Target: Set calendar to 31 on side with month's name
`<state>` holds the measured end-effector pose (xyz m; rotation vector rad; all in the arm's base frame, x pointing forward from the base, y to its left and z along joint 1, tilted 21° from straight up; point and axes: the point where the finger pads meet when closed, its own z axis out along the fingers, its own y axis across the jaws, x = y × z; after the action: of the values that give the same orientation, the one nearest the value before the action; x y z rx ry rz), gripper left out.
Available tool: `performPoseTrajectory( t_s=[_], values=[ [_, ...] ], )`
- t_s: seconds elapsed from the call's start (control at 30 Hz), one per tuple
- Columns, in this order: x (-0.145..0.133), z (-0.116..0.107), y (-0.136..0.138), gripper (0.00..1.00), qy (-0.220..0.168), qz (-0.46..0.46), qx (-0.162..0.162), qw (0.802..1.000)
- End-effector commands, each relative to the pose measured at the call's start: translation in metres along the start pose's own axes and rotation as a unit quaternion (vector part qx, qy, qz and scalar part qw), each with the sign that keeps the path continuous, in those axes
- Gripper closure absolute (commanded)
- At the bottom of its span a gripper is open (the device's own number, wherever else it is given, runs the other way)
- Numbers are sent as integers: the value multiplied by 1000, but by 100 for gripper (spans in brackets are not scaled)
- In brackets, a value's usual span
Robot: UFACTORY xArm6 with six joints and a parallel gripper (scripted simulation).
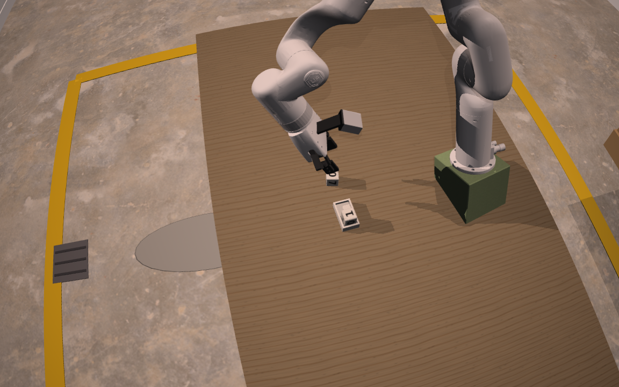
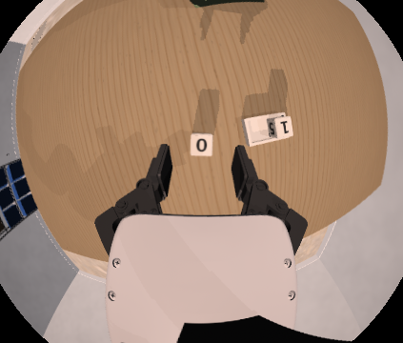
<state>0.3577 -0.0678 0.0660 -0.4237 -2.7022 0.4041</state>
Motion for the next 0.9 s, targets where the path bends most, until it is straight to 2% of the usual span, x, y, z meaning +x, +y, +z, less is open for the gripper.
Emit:
performPoseTrajectory(
  t_s=[0.0, 0.2, 0.5, 0.77, 0.87],
  values=[
    [0, -1, -1, 31, -34, 2, 2, 999],
    [2, -1, -1, 31, -116, 2, 1, 993],
    [5, -1, -1, 31, -135, 2, 1, 991],
    [6, 0, -1, 31, -235, 2, 1, 972],
    [7, 0, 0, 31, -242, 1, 0, 970]
  ],
)
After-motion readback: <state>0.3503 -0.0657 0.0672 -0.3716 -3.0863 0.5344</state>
